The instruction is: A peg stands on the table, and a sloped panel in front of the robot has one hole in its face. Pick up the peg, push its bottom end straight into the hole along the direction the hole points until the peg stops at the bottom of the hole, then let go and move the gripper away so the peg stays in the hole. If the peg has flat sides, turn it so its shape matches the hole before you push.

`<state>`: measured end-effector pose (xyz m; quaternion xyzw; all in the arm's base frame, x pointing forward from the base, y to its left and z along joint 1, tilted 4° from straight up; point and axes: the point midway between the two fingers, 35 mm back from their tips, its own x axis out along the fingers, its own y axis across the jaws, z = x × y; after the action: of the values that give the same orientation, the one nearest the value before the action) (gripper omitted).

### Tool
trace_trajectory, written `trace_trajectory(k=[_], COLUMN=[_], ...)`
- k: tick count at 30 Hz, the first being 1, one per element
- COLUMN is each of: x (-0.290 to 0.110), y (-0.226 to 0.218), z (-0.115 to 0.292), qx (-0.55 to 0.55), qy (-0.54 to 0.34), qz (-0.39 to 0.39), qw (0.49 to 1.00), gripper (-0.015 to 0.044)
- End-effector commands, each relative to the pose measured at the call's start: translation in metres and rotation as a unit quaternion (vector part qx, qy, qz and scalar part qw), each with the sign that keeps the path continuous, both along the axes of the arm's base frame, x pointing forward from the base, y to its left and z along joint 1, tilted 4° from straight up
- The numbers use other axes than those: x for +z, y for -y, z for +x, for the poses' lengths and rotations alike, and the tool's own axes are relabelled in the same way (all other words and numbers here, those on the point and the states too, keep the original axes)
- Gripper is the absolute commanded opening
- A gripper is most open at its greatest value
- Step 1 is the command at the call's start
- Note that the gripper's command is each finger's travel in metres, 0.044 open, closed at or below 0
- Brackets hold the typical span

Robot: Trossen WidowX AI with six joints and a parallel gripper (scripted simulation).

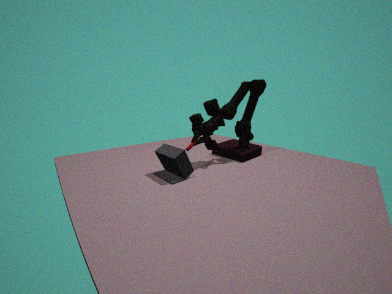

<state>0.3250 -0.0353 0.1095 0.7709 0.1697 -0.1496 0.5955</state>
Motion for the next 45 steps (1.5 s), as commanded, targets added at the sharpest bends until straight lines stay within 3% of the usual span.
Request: trace_trajectory(k=[1, 45], x=[-0.003, -0.020], y=[0.001, 0.002], z=[0.002, 0.033], qx=[-0.005, -0.009], qy=[0.000, 0.016], qz=[0.003, -0.002], qw=[1.000, 1.000], gripper=[0.0000, 0.0000])
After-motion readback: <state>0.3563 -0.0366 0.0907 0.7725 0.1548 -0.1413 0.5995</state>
